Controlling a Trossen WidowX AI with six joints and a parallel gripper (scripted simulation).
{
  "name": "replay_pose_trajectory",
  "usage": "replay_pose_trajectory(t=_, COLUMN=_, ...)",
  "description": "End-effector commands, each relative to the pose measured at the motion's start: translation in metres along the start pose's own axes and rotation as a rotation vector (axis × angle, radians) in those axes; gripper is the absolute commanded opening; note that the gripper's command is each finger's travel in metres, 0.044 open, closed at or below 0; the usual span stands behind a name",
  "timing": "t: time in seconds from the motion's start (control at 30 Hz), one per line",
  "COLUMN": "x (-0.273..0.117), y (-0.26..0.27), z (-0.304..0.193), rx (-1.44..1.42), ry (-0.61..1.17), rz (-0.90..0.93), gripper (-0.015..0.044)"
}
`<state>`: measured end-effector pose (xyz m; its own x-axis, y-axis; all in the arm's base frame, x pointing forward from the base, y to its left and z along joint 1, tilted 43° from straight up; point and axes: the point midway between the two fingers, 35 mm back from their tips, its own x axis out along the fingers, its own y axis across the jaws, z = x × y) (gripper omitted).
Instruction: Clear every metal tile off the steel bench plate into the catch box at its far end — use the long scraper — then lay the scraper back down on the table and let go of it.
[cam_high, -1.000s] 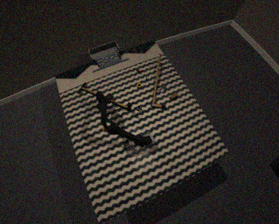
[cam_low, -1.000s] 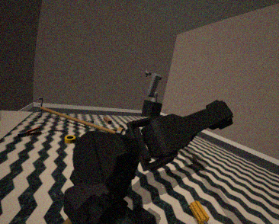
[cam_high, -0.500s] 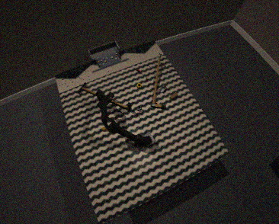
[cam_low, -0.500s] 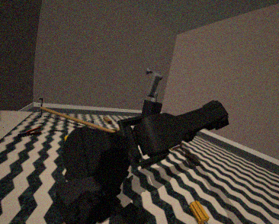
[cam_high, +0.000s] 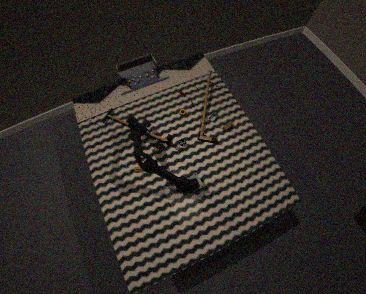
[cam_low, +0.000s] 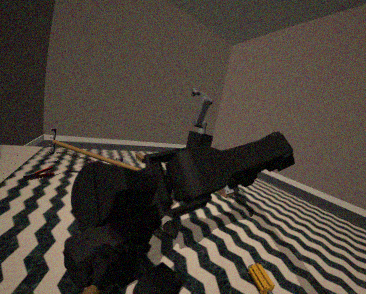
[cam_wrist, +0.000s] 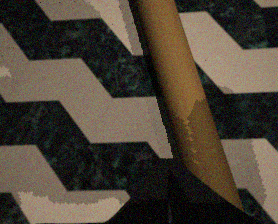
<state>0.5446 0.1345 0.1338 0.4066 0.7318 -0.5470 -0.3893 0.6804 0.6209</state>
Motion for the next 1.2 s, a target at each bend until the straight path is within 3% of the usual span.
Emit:
replay_pose_trajectory(t=0.0, x=0.001, y=-0.006, z=0.003, rx=-0.006, ry=-0.003, rz=-0.001, gripper=0.0000)
replay_pose_trajectory(t=1.17, x=0.005, y=-0.040, z=0.009, rx=-0.006, ry=-0.004, rz=-0.001, gripper=0.0000)
